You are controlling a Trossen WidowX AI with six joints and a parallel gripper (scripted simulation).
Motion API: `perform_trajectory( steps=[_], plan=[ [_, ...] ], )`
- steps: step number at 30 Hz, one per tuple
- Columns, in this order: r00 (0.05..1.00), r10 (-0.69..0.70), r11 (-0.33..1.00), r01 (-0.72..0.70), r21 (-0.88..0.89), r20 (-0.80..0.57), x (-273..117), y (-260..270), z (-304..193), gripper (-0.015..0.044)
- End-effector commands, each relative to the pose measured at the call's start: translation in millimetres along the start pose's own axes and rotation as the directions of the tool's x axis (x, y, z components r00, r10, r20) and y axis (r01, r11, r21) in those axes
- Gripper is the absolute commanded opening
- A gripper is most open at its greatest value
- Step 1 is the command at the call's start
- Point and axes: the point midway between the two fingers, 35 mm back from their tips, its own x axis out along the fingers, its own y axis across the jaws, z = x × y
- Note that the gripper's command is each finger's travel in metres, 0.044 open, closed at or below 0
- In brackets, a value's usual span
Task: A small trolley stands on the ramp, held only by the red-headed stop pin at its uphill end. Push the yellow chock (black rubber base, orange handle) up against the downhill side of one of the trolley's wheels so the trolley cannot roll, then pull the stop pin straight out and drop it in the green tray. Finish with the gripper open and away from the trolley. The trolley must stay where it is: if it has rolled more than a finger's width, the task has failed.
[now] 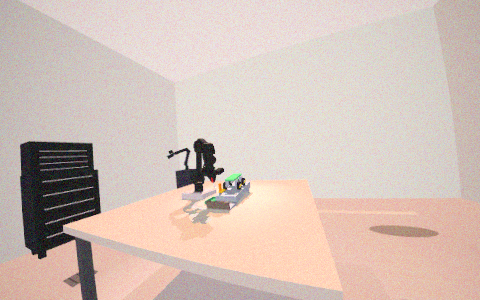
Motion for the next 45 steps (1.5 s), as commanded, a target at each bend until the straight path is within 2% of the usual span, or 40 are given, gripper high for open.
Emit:
perform_trajectory(
  steps=[1,10,20,33,45],
  plan=[
    [1.000,0.009,0.995,-0.011,0.097,0.024,-0.5,-0.8,-0.6,0.0000],
    [0.997,0.022,0.931,-0.047,0.363,0.075,-0.1,-1.4,-2.5,0.0000],
    [0.991,0.024,0.778,-0.101,0.621,0.132,0.4,-1.6,-4.5,0.0000],
    [0.979,0.020,0.481,-0.187,0.857,0.203,0.9,-1.4,-7.0,0.0000],
    [0.963,0.023,0.140,-0.268,0.953,0.267,0.7,-0.9,-9.2,0.0000]
  ],
)
